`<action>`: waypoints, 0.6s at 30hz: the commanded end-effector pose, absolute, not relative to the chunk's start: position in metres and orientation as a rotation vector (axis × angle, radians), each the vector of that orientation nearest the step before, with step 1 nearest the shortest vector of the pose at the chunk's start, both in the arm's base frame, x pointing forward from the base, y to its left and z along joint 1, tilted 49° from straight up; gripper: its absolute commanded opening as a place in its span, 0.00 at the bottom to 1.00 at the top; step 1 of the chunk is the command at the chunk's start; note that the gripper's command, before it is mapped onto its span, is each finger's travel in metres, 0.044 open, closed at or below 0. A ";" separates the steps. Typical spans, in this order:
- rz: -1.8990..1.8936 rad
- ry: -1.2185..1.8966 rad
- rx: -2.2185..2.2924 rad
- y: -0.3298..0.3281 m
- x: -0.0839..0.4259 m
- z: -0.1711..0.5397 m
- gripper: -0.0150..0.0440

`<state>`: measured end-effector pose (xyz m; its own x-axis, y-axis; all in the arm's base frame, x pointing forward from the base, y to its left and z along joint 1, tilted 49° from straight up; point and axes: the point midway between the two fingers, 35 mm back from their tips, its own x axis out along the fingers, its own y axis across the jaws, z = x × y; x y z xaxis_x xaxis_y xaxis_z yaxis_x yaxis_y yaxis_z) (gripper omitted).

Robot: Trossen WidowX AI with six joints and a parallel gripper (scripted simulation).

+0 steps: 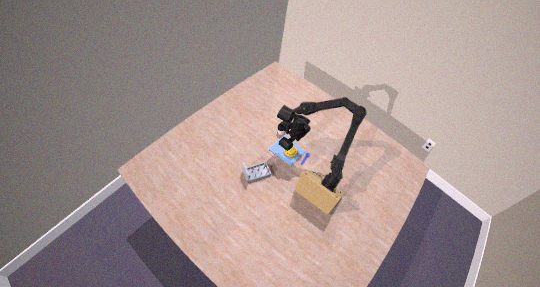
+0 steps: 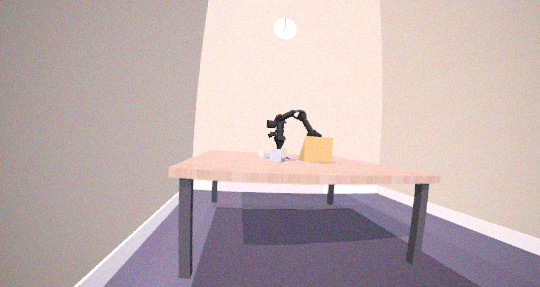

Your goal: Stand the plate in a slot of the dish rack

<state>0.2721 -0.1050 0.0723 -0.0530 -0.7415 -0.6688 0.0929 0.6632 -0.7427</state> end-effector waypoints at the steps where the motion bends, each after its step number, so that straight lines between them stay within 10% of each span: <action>1: -0.747 1.487 -0.577 -0.110 0.270 0.067 0.93; 18: -0.746 1.486 -0.577 -0.130 0.269 0.048 0.93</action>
